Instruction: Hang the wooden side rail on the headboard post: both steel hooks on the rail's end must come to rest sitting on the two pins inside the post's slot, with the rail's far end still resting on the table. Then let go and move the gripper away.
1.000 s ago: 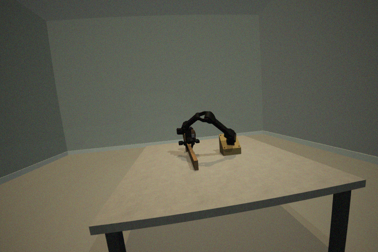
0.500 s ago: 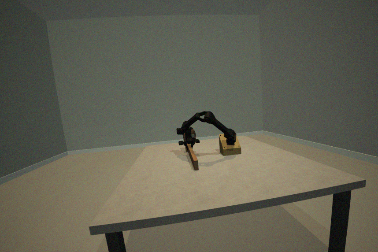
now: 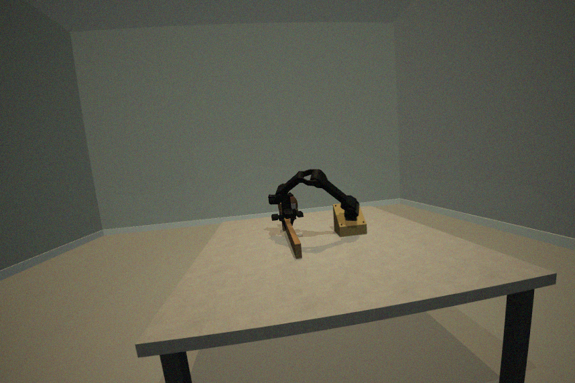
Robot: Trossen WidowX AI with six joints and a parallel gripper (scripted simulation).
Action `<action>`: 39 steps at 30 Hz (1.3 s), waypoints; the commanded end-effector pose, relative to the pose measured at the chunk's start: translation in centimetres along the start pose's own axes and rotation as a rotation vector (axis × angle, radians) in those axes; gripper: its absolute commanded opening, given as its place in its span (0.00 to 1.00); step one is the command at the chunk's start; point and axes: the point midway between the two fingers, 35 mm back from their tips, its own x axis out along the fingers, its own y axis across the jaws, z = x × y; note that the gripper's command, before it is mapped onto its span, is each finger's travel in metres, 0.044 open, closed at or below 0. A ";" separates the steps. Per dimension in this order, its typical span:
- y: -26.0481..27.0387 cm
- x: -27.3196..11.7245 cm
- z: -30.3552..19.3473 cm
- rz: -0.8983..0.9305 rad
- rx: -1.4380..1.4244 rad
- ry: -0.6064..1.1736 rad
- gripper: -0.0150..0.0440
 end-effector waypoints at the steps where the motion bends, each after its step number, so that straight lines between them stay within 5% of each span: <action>1: -0.2 -0.4 -0.3 -0.010 -0.003 0.006 0.25; 39: -0.2 -0.3 -0.7 -0.010 -0.003 0.006 0.25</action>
